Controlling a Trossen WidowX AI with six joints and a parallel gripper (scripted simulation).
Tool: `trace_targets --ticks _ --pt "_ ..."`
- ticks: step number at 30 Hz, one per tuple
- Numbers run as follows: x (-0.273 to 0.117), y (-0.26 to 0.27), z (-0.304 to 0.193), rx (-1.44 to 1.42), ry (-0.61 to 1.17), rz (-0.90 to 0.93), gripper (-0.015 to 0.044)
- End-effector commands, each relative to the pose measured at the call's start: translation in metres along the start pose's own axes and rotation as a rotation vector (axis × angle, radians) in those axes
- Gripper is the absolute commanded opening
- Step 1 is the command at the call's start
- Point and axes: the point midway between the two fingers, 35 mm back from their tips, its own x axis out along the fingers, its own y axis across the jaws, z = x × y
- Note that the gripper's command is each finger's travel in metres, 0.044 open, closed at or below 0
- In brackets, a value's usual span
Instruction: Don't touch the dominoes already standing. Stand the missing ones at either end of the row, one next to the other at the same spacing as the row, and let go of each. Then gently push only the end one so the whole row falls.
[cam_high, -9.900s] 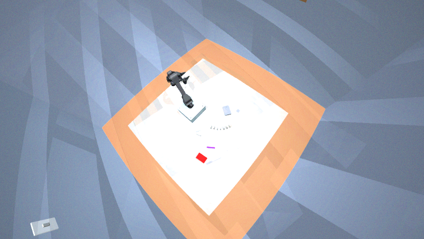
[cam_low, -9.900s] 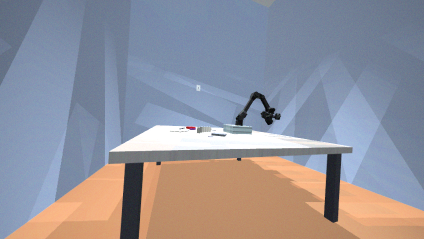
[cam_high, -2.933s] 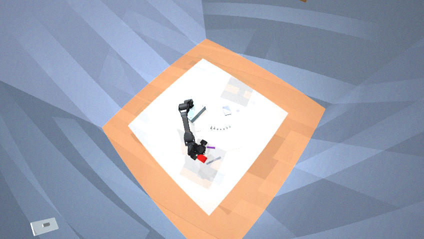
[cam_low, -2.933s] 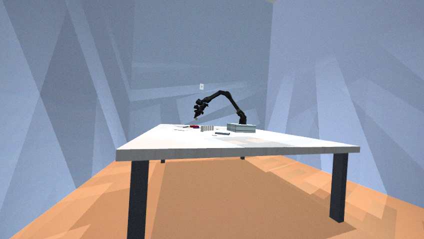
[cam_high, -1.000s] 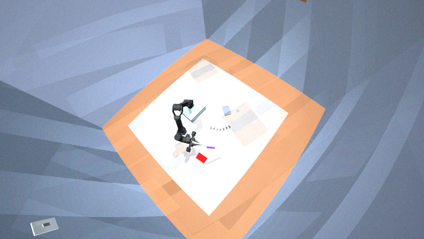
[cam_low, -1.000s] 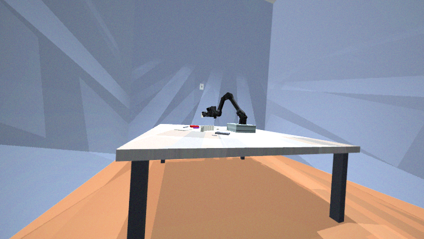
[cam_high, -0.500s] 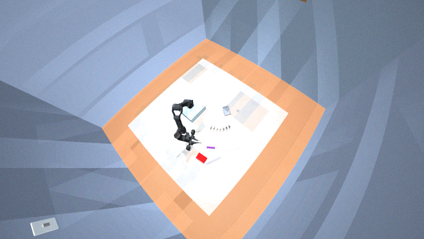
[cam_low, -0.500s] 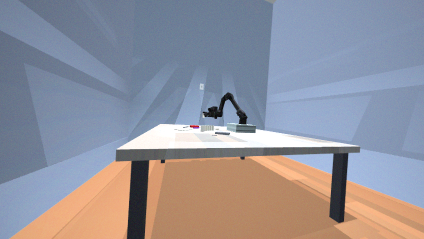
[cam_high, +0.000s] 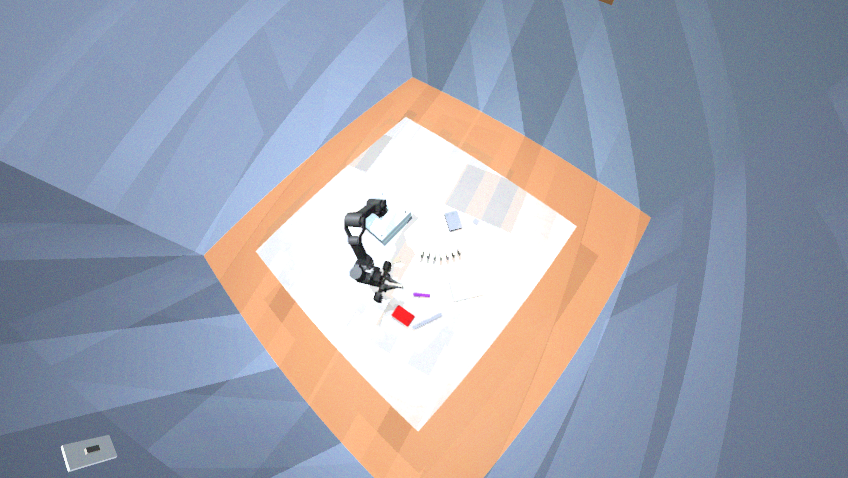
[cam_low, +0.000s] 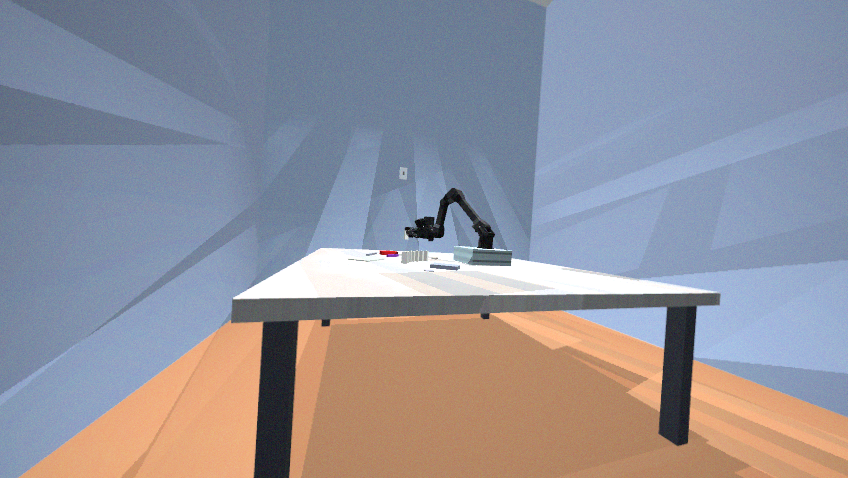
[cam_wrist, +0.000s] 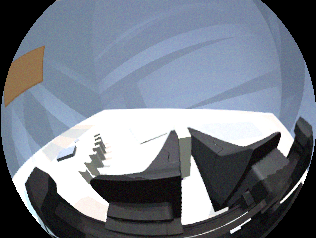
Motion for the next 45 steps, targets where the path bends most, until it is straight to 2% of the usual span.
trace_targets --ticks 1,19,32,45 --pt "0.001 -0.001 -0.017 0.006 0.0 0.0 0.0028" --pt "0.004 0.005 -0.088 0.005 0.0 -0.003 0.0028" --pt "0.005 0.005 -0.091 0.005 0.0 -0.003 0.0028" --pt "0.005 0.005 -0.091 0.005 0.0 -0.003 0.0369"
